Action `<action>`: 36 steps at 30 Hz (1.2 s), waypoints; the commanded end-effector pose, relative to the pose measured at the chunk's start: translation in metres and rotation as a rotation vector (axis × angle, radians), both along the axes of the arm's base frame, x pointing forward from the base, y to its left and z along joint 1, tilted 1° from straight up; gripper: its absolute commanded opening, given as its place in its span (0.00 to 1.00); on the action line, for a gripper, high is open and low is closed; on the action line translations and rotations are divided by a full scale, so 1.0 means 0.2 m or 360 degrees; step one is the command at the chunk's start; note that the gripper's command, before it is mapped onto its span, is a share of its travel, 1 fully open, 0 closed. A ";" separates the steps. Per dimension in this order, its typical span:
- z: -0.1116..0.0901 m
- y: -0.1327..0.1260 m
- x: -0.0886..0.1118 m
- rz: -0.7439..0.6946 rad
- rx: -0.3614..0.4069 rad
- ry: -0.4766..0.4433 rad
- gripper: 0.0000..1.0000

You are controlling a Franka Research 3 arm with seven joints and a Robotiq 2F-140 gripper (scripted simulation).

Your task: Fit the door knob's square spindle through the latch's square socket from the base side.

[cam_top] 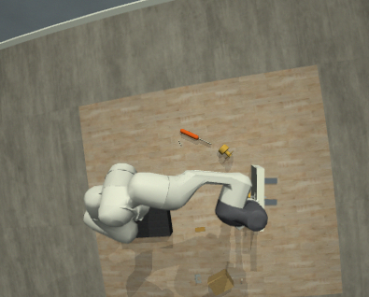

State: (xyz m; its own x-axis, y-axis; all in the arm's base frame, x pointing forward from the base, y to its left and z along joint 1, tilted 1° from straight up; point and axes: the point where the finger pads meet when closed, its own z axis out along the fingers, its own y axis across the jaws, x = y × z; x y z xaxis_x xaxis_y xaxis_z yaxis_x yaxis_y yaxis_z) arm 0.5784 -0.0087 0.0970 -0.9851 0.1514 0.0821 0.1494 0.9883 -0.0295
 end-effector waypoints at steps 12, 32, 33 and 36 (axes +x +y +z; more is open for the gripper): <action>0.01 0.00 0.03 -0.0012 0.0002 -0.0007 0.42; 0.01 -0.01 0.05 -0.0012 0.0002 -0.0007 0.42; 0.01 -0.01 0.05 -0.0012 0.0002 -0.0007 0.42; 0.01 -0.01 0.06 -0.0012 0.0002 -0.0007 0.42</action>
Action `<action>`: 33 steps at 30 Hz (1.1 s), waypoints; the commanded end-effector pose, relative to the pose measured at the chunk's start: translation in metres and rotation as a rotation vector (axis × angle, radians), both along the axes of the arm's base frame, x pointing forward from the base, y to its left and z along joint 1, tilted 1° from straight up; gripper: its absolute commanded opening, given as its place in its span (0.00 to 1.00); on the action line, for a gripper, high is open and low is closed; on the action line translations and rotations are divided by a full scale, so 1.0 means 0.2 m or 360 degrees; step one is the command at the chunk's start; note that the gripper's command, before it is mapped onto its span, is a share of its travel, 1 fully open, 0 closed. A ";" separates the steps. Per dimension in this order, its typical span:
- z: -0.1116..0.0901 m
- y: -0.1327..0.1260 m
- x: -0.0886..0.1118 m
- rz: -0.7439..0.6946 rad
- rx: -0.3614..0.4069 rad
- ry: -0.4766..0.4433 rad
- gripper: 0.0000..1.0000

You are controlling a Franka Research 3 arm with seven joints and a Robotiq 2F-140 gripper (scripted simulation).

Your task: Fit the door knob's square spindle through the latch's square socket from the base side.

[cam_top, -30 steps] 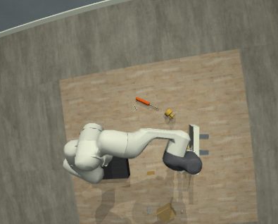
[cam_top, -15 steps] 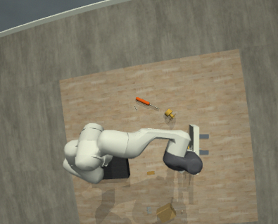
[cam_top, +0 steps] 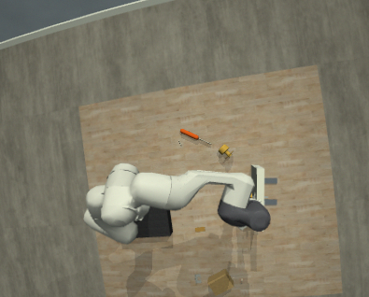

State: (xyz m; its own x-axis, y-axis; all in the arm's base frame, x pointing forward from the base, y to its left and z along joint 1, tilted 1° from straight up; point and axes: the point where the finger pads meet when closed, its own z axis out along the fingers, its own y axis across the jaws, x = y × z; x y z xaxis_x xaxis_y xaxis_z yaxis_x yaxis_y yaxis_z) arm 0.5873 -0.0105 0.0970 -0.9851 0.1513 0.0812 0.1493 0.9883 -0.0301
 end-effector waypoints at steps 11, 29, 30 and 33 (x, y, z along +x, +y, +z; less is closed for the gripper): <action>0.01 0.00 0.01 -0.0012 0.0003 -0.0005 0.42; 0.01 0.00 0.04 -0.0012 0.0003 -0.0005 0.42; 0.01 0.00 0.04 -0.0012 0.0003 -0.0005 0.42; 0.01 0.00 0.04 -0.0012 0.0003 -0.0005 0.42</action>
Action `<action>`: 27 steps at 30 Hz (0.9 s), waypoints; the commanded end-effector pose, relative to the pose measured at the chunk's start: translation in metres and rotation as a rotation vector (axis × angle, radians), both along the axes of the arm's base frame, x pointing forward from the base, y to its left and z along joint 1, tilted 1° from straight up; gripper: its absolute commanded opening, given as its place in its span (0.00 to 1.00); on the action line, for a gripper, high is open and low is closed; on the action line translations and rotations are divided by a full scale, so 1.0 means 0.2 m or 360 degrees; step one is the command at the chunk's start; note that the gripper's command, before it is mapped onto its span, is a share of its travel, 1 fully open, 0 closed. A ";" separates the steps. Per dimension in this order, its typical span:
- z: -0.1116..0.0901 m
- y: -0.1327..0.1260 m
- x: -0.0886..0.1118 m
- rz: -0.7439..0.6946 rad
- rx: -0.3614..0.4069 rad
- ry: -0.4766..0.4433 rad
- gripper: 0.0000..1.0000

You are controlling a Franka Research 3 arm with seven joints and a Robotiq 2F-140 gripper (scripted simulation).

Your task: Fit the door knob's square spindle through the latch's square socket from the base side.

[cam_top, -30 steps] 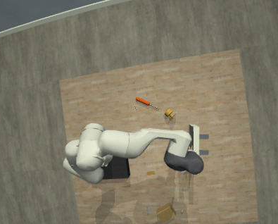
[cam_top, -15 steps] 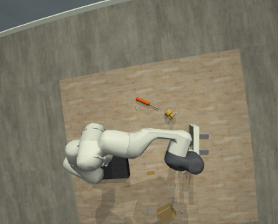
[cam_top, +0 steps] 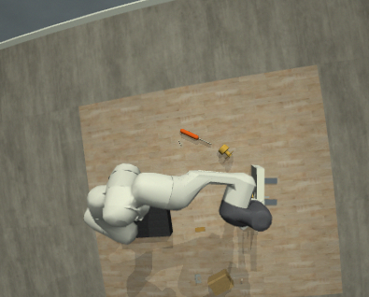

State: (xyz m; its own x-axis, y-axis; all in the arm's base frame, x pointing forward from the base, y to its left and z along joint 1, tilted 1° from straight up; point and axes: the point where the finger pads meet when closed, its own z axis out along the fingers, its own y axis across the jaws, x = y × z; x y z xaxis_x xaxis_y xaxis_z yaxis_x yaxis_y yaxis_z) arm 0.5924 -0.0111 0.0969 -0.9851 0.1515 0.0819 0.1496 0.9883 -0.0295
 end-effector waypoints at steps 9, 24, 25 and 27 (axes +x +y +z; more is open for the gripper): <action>0.01 0.00 0.01 -0.0012 0.0002 -0.0007 0.42; 0.01 0.00 0.03 -0.0012 0.0002 -0.0007 0.42; 0.01 0.00 0.03 -0.0012 0.0002 -0.0007 0.42; 0.01 0.00 0.03 -0.0012 0.0002 -0.0007 0.42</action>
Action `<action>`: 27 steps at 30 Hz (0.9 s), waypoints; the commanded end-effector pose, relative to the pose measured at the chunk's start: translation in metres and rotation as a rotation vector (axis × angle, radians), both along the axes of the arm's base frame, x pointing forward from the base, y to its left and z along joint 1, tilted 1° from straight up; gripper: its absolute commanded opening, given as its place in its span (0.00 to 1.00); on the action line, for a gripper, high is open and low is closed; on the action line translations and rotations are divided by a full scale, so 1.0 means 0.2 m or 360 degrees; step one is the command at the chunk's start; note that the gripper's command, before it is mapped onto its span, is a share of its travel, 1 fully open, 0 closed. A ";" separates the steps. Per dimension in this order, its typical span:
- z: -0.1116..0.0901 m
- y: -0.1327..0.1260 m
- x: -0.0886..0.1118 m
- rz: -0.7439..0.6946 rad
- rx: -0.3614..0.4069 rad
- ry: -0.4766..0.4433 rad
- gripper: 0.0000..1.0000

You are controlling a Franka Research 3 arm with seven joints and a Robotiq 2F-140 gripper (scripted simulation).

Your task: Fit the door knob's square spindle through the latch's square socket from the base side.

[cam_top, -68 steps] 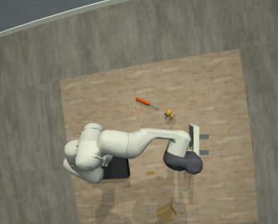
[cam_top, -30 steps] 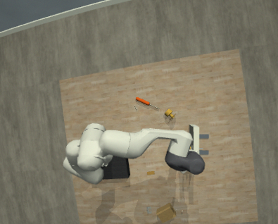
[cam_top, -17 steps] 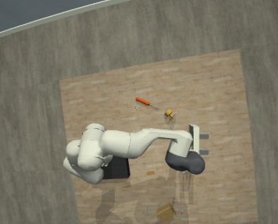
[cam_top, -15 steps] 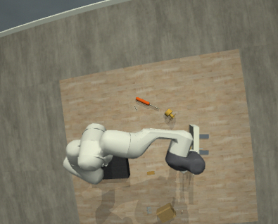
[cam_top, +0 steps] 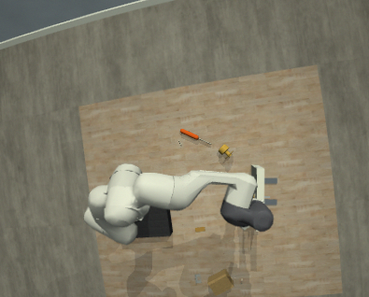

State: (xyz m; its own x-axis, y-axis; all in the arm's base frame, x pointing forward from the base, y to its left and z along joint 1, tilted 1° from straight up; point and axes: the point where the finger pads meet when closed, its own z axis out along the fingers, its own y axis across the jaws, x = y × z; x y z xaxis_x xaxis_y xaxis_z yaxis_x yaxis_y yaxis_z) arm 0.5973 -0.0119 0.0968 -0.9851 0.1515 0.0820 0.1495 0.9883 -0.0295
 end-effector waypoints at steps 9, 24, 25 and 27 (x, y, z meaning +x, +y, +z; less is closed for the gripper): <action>0.01 0.00 0.02 -0.0012 0.0002 -0.0007 0.42; 0.01 0.00 0.03 -0.0012 0.0002 -0.0007 0.42; 0.01 0.00 0.03 -0.0012 0.0002 -0.0007 0.42; 0.01 0.00 0.03 -0.0012 0.0002 -0.0007 0.42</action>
